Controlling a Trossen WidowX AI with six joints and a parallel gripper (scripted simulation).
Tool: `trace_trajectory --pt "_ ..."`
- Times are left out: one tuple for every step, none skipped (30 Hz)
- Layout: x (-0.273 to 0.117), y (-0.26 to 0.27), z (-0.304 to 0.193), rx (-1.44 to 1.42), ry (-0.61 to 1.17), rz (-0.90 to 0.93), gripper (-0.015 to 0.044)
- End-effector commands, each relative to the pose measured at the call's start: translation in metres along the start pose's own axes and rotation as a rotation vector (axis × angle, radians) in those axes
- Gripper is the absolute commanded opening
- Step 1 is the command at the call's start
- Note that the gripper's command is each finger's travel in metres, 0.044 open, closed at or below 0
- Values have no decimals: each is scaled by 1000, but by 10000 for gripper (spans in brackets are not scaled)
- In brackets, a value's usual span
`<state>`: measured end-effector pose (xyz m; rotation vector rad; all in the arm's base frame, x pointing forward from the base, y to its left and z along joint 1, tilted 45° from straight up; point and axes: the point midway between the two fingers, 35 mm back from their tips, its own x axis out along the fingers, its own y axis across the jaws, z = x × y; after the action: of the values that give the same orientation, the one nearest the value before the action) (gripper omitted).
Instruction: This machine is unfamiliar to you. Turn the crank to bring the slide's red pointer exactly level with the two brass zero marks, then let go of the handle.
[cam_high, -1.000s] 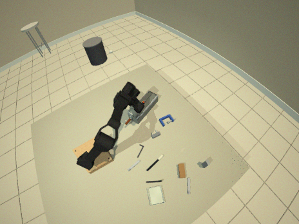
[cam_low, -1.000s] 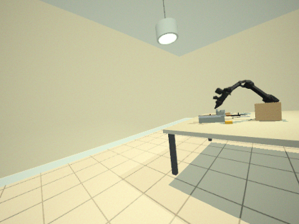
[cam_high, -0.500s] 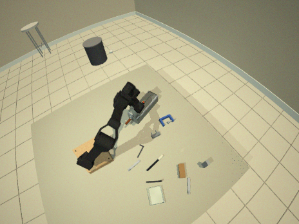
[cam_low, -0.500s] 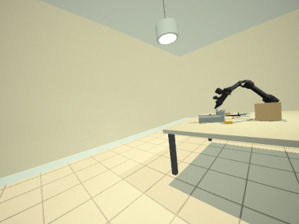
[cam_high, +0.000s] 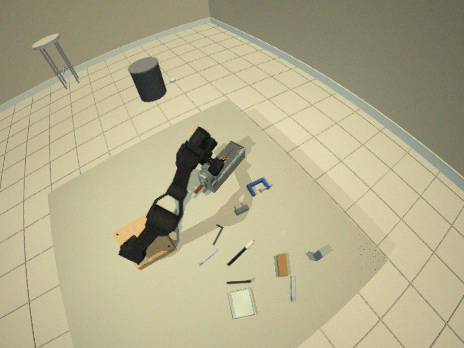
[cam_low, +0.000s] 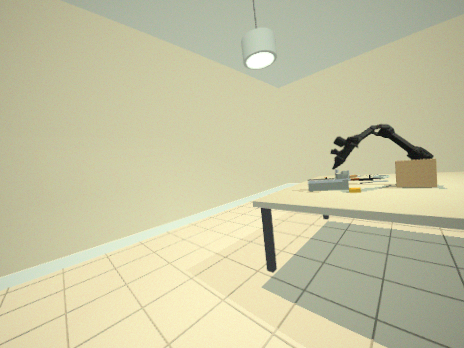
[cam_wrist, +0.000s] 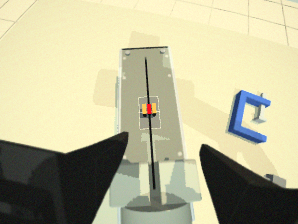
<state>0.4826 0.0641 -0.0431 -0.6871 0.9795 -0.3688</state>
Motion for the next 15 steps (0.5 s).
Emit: trace_trajectory --pt "0 0 0 0 0 -1 394" --pt "0 0 0 0 0 -1 420" --pt "0 0 0 0 0 -1 440" --pt "0 0 0 0 0 -1 440" --pt "0 0 0 0 0 -1 414" --pt "0 0 0 0 0 -1 387" --pt "0 0 0 0 0 -1 361" --pt "0 0 0 0 0 -1 335" --pt "0 0 0 0 0 -1 309" --pt "0 0 0 0 0 -1 282" --pt "0 0 0 0 0 -1 256" --pt "0 0 0 0 0 -1 230" --pt "0 0 0 0 0 -1 204" --pt "0 0 0 0 0 -1 177" --pt "0 0 0 0 0 -1 151"
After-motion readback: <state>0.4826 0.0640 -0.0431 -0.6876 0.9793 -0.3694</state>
